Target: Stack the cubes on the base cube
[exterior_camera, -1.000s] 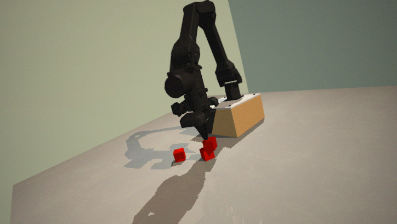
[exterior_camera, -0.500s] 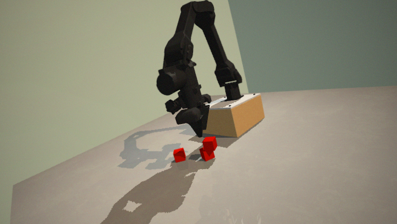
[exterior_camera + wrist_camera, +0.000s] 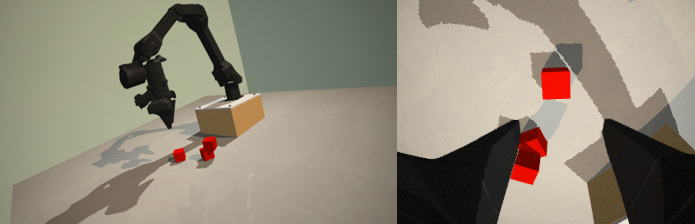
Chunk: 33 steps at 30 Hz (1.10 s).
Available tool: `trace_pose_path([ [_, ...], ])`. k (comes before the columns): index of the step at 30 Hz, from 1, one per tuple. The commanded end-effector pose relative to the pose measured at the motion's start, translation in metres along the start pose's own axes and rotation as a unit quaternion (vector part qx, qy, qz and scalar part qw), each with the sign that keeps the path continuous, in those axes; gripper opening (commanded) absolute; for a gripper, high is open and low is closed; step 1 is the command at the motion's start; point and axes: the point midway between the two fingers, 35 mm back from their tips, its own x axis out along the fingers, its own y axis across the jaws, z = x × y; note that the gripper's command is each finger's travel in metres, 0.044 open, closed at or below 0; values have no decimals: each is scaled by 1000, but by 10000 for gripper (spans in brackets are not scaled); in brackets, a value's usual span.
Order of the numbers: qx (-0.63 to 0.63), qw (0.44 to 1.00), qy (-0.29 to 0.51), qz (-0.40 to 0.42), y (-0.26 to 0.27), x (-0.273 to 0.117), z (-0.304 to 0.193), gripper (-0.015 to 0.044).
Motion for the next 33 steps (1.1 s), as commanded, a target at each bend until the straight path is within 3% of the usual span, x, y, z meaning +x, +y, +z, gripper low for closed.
trace_pose_path([
  [1, -10, 1000, -3, 1, 2, -1, 2, 265],
  [7, -10, 1000, -3, 1, 2, 58, 2, 265],
  [33, -10, 1000, -3, 1, 2, 93, 2, 265],
])
